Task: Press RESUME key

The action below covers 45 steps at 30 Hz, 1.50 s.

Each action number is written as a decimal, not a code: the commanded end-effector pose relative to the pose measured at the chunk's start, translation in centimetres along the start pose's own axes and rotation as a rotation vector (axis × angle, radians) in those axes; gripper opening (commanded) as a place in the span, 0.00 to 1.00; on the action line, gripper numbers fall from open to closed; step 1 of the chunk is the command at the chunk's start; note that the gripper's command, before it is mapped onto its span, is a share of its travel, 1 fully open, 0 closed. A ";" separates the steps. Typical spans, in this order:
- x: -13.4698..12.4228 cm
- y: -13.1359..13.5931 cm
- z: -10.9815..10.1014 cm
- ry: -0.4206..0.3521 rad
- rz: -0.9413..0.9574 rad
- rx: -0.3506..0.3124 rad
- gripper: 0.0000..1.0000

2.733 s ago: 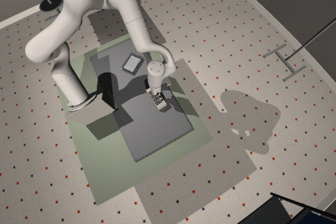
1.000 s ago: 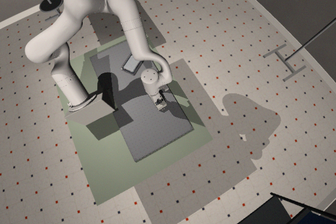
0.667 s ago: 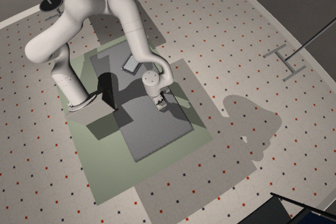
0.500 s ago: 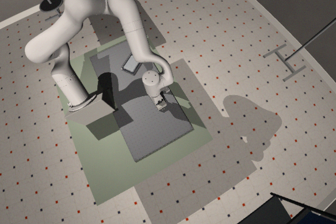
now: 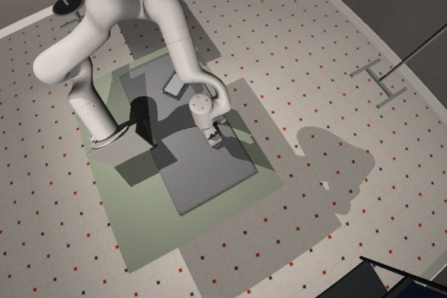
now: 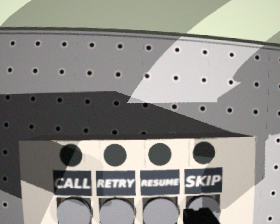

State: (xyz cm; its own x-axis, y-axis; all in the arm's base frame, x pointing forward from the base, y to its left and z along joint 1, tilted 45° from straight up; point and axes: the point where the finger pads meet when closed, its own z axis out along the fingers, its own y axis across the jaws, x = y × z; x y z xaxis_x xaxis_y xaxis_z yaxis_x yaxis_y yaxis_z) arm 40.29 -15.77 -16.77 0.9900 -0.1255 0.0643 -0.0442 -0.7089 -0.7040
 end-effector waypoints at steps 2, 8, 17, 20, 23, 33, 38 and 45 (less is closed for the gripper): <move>0.1 0.0 -0.1 0.001 -0.001 -0.001 0.00; 0.1 0.0 -0.1 0.001 -0.001 -0.001 0.00; 0.1 0.0 -0.1 0.001 -0.001 -0.001 0.00; 0.1 0.0 -0.1 0.001 -0.001 -0.001 0.00; 0.1 0.0 -0.1 0.001 -0.001 -0.001 0.00; -0.1 -0.7 -1.4 0.001 -0.001 -0.001 0.00; -0.2 -1.7 -3.1 0.001 -0.001 -0.001 0.00; -0.2 -1.7 -3.1 0.001 -0.001 -0.001 0.00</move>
State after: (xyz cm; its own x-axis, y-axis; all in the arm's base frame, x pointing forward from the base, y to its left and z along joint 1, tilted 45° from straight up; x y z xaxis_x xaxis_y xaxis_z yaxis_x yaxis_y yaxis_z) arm 39.68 -16.56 -13.53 0.9900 -0.1255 0.0643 -0.0441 -0.7089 -0.7040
